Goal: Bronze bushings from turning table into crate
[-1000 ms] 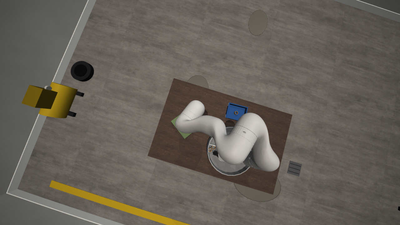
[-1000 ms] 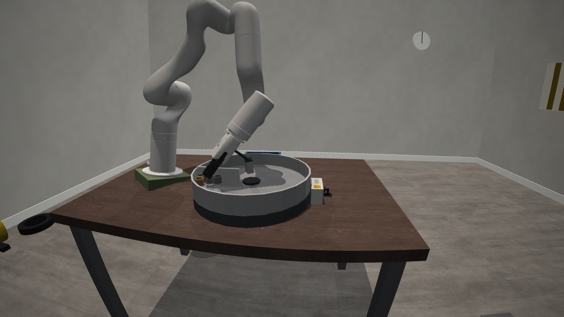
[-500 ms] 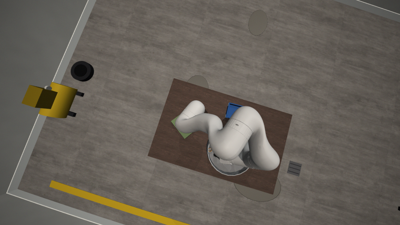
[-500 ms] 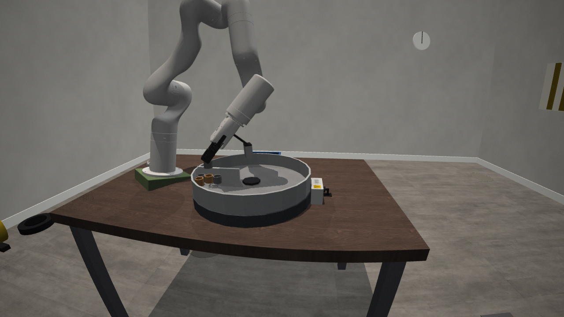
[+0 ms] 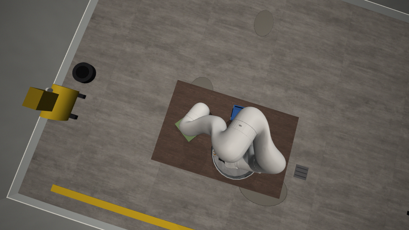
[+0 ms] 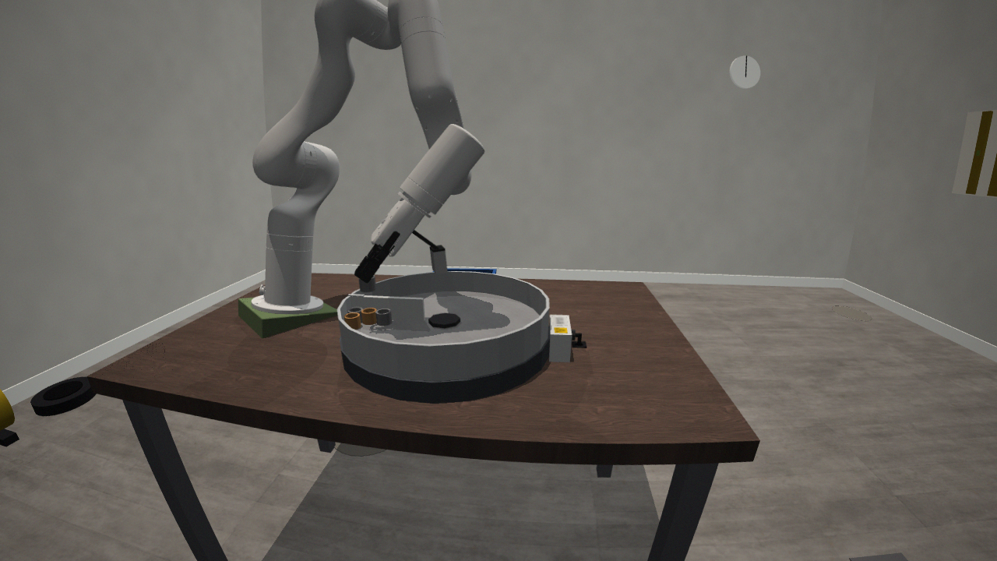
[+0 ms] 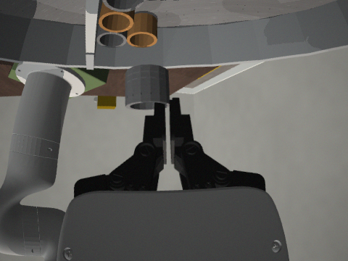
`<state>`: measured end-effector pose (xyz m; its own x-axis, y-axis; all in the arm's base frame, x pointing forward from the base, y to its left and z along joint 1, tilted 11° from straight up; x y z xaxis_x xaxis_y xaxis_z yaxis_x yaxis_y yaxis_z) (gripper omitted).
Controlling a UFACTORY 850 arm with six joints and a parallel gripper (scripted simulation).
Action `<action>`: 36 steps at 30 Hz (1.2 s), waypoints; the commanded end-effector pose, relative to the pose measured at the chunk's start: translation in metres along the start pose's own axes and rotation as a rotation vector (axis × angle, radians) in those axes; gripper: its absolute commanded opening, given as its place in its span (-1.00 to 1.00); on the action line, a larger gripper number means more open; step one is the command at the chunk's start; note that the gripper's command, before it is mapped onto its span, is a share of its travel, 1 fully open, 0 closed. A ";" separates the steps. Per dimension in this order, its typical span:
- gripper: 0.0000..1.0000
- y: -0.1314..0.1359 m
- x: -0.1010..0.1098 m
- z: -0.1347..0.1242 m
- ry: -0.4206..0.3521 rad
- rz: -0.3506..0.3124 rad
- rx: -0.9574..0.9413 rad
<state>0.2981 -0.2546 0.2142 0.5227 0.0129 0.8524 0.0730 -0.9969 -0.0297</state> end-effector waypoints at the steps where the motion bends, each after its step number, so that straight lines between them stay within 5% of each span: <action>1: -1.00 0.000 0.001 0.000 0.001 -0.001 -0.001; 10: -1.00 0.000 0.019 0.021 0.001 -0.001 -0.001; 24: -1.00 -0.004 0.092 0.109 0.001 -0.001 -0.001; 36: -1.00 -0.004 0.096 0.113 0.001 -0.001 -0.001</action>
<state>0.4428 -0.2402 0.2358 0.5228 0.0131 0.8523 0.0730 -0.9969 -0.0295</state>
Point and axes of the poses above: the point where the finger pads meet when closed, its own x axis back along the fingers, its own y axis across the jaws, z = x × y, the point moved 7 cm from there along x, back along the fingers, and after that the axes turned 8 degrees about -x, right-handed, at the moved point
